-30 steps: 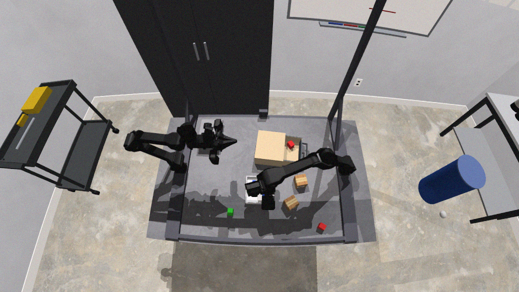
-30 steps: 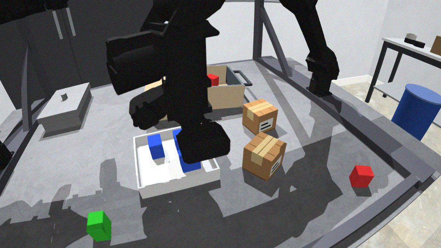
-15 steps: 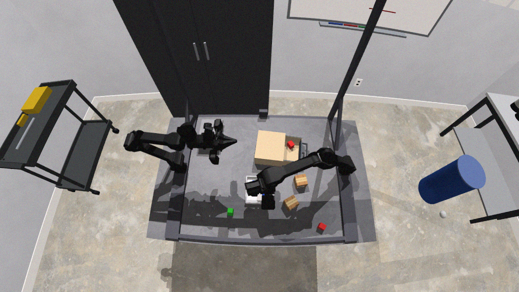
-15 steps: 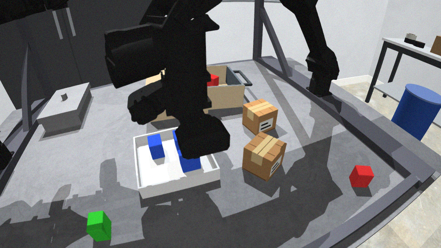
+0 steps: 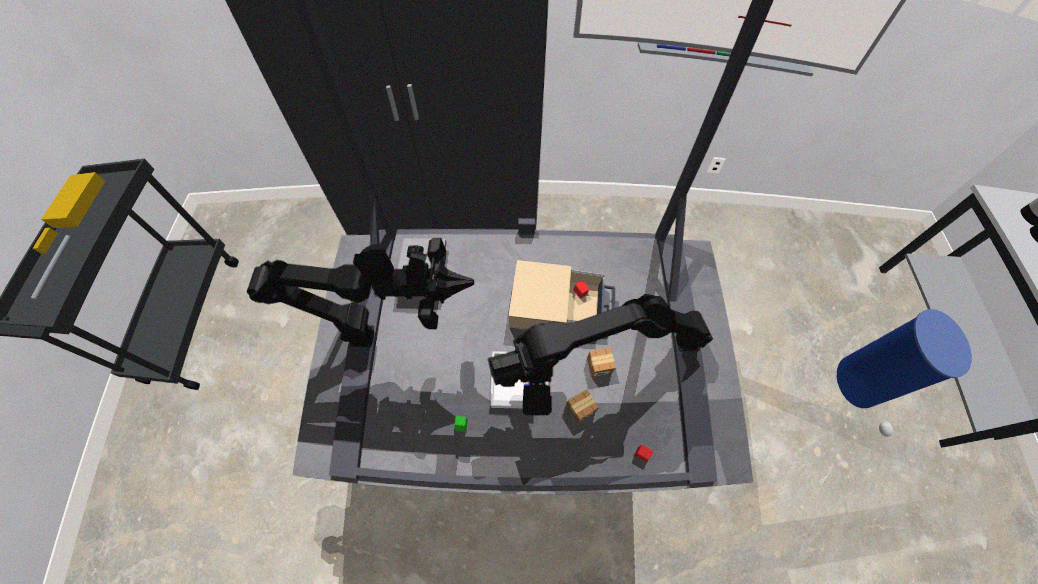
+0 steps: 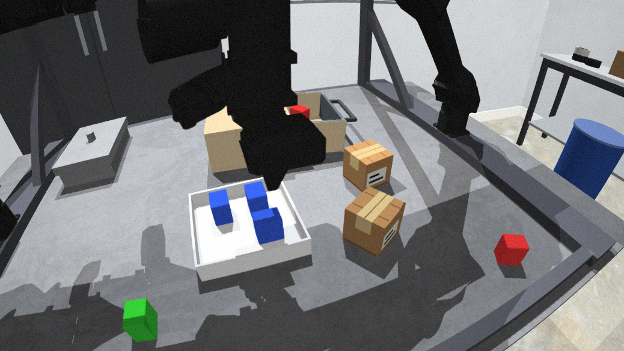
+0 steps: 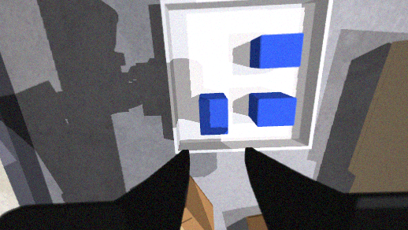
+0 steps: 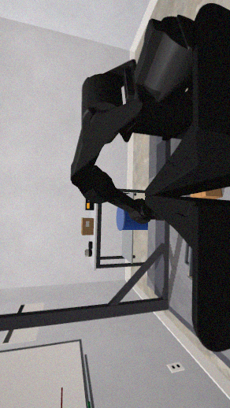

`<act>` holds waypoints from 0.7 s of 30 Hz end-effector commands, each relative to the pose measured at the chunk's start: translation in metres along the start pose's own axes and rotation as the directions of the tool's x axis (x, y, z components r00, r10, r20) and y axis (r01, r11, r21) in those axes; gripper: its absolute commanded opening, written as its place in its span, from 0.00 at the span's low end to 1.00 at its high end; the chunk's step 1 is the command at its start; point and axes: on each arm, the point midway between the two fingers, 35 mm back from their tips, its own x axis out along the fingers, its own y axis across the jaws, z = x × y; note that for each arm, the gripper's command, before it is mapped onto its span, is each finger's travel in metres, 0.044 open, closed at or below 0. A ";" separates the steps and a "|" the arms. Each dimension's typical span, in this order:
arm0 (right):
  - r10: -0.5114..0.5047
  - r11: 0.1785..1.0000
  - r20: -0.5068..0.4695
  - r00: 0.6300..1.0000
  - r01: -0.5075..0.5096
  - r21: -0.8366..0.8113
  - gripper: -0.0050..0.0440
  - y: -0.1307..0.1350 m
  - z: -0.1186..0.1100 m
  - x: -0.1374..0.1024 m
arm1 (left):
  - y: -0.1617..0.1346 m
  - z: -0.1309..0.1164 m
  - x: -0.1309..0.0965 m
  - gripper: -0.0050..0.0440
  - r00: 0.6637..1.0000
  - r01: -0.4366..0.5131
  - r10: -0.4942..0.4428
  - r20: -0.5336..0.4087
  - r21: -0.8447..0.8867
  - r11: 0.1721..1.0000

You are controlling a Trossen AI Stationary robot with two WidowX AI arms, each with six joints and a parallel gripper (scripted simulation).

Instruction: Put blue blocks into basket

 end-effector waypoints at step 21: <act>0.003 1.000 0.039 0.999 -0.003 -0.002 0.00 0.001 0.015 -0.003 | 0.002 0.000 -0.015 0.46 1.000 -0.006 0.006 0.022 0.001 1.000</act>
